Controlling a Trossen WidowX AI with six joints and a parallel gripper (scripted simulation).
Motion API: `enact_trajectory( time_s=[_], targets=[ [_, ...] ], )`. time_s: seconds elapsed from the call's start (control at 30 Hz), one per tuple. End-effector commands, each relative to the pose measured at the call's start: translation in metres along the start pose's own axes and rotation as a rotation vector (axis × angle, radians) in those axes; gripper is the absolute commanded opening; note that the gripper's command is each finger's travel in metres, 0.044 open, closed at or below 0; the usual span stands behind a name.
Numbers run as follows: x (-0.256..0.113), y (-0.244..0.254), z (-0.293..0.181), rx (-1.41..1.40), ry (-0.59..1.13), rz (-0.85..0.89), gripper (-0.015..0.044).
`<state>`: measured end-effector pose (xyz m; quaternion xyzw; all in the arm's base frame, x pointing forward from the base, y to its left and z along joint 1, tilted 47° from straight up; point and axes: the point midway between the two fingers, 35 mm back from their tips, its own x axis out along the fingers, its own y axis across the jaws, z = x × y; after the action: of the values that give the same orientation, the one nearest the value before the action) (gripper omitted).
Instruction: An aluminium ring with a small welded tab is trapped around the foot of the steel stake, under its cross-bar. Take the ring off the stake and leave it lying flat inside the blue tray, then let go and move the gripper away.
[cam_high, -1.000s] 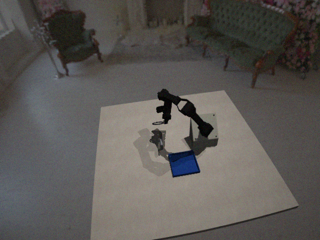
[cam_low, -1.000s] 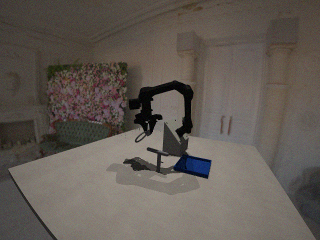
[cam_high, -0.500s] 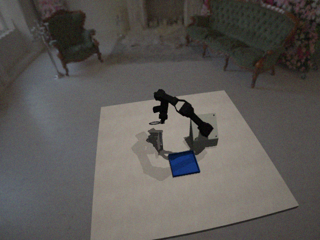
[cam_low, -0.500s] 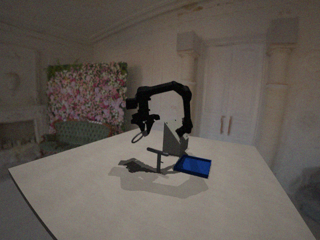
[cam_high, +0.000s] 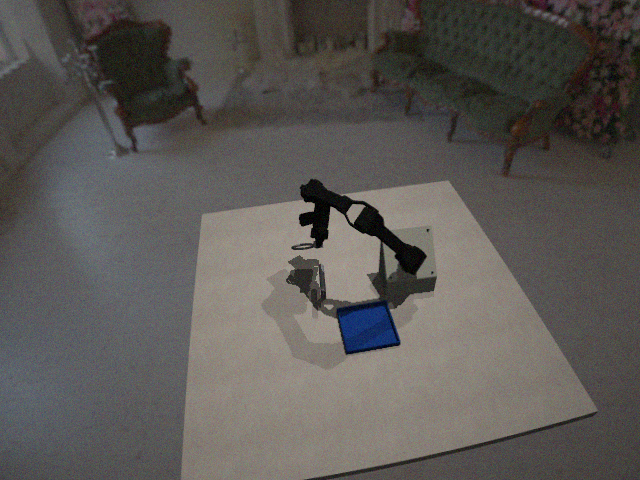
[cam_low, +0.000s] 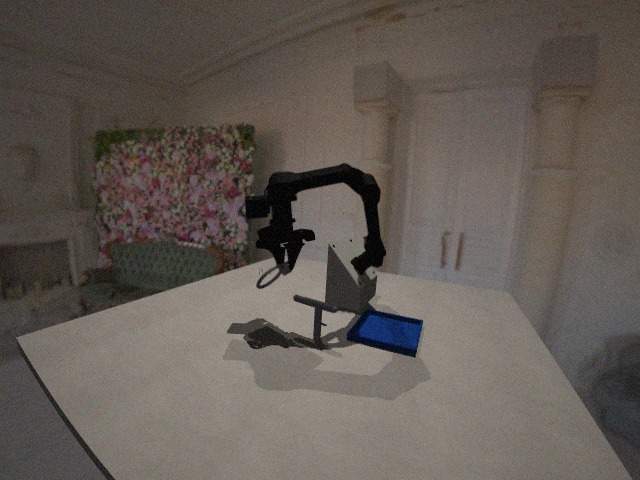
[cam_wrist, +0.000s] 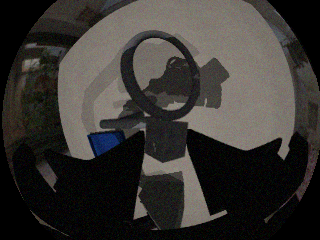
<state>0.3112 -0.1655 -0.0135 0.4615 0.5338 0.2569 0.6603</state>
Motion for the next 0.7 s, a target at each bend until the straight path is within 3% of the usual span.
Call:
enact_trajectory(
  time_s=[0.0, 0.67],
  targets=[
    [0.001, 0.002, 0.008, 0.005, -0.004, 0.004, 0.0],
    [0.009, 0.008, 0.037, 0.003, -0.003, 0.009, 0.0]
  ],
)
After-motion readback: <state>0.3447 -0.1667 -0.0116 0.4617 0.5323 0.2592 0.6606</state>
